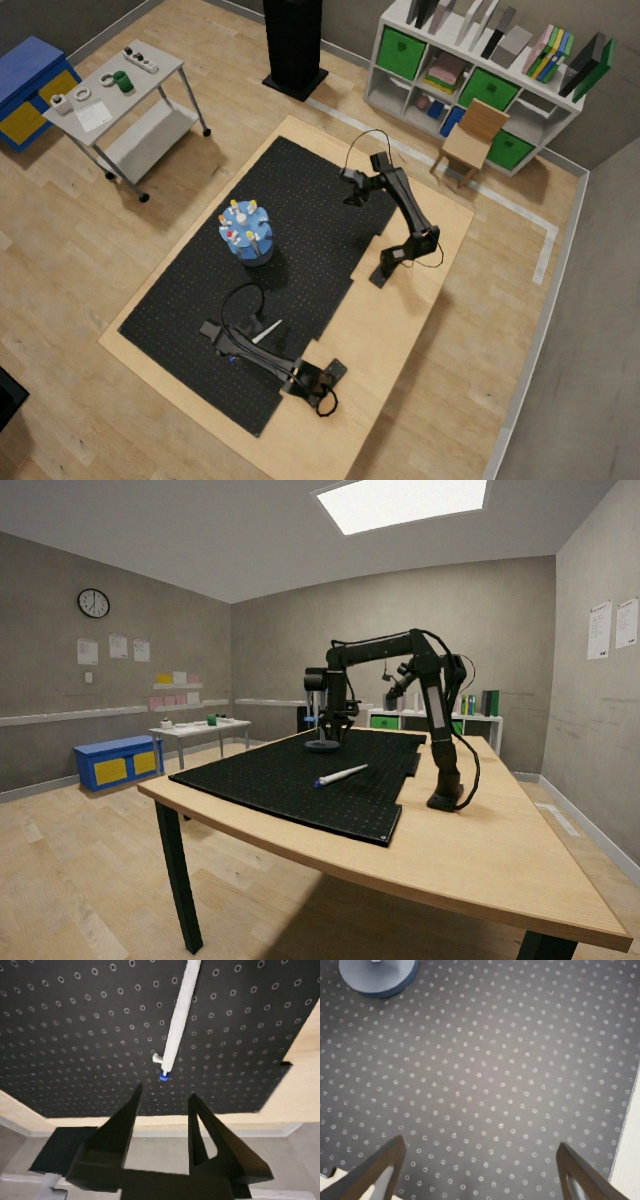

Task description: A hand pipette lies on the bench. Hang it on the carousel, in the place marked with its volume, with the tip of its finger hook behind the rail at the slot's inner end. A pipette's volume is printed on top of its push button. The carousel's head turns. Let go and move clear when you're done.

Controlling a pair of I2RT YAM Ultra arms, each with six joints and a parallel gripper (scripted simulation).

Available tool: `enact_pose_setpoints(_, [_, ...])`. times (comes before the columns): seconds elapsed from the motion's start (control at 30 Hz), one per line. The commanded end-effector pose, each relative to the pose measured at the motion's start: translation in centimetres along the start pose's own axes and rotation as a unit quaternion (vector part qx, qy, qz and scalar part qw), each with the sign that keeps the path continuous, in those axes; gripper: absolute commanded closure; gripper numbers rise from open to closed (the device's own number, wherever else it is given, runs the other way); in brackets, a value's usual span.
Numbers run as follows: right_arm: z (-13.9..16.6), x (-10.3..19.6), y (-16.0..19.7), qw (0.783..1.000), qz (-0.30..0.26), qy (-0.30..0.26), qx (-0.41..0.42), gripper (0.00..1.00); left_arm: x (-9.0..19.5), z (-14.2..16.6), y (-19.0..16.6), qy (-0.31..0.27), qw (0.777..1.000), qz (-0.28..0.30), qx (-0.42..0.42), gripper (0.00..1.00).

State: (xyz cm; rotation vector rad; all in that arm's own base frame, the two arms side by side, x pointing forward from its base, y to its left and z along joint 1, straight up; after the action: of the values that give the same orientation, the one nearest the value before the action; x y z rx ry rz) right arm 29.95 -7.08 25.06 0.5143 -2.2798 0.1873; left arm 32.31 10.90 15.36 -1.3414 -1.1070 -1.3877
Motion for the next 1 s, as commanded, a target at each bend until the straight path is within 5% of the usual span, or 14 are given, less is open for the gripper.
enact_pose_setpoints(0.0, [-0.8,0.5,-0.3,1.000,0.006,-0.016,0.009,0.00,0.3,-0.3,-0.4,-0.006,1.000,0.006,-0.004,0.46])
enact_pose_setpoints(0.33, [-0.8,0.5,-0.3,1.000,0.006,-0.016,0.009,0.00,0.3,-0.3,-0.4,-0.006,1.000,0.006,-0.004,0.46])
enact_pose_setpoints(0.37, [-0.8,0.5,-0.3,1.000,0.006,-0.016,0.009,0.00,2.1,0.1,-0.8,-0.009,1.000,-0.014,0.021,0.00])
enact_pose_setpoints(0.97, [-0.8,0.5,-0.3,1.000,0.006,-0.016,0.009,0.00,9.9,3.8,-5.5,-0.103,0.958,-0.093,0.249,0.00])
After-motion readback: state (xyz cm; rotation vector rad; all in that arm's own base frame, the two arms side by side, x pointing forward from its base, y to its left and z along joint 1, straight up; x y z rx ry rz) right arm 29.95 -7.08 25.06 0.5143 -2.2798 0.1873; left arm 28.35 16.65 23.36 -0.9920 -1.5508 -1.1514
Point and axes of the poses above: on each arm, the point where the finger pads meet when closed, its own x axis back along the fingers, its own y axis across the jaws, z = x × y, the point moved 1 cm from there along x, back along the fingers, and after that the axes turned 1 degree about -x, right-handed, at the moved point
